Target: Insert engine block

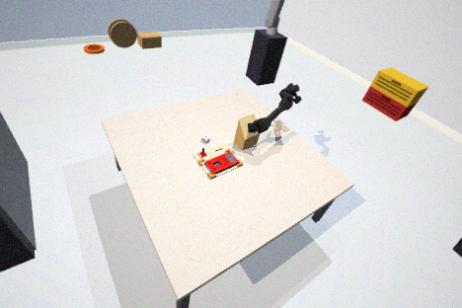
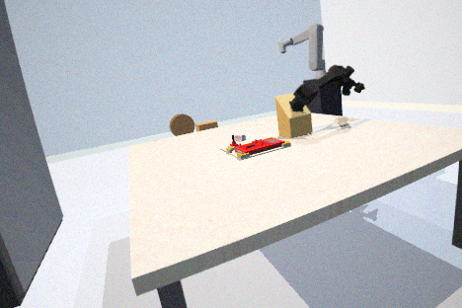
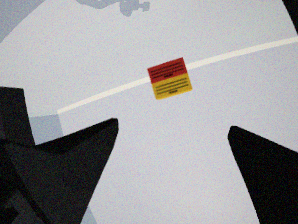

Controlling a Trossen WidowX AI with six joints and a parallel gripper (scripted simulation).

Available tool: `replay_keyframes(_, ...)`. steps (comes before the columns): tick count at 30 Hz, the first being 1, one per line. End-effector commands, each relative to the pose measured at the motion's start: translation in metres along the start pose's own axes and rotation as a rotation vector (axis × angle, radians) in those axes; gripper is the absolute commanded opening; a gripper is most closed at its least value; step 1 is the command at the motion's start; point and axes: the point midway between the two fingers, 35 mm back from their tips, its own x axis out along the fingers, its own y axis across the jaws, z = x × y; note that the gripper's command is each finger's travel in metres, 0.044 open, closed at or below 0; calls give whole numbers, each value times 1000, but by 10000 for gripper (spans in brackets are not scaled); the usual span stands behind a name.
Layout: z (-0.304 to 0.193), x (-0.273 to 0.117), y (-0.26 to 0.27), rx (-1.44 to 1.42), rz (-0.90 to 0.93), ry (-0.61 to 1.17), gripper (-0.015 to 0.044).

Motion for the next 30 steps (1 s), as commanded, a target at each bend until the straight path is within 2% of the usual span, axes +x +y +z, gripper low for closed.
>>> replay_keyframes(1, 0, 0, 0, 0, 0, 0, 426)
replay_keyframes(2, 0, -1, -1, -4, -3, 0, 440)
replay_keyframes(11, -7, -32, -53, -222, -144, 6, 440)
replay_keyframes(30, -11, -138, -173, -739, -490, 123, 440)
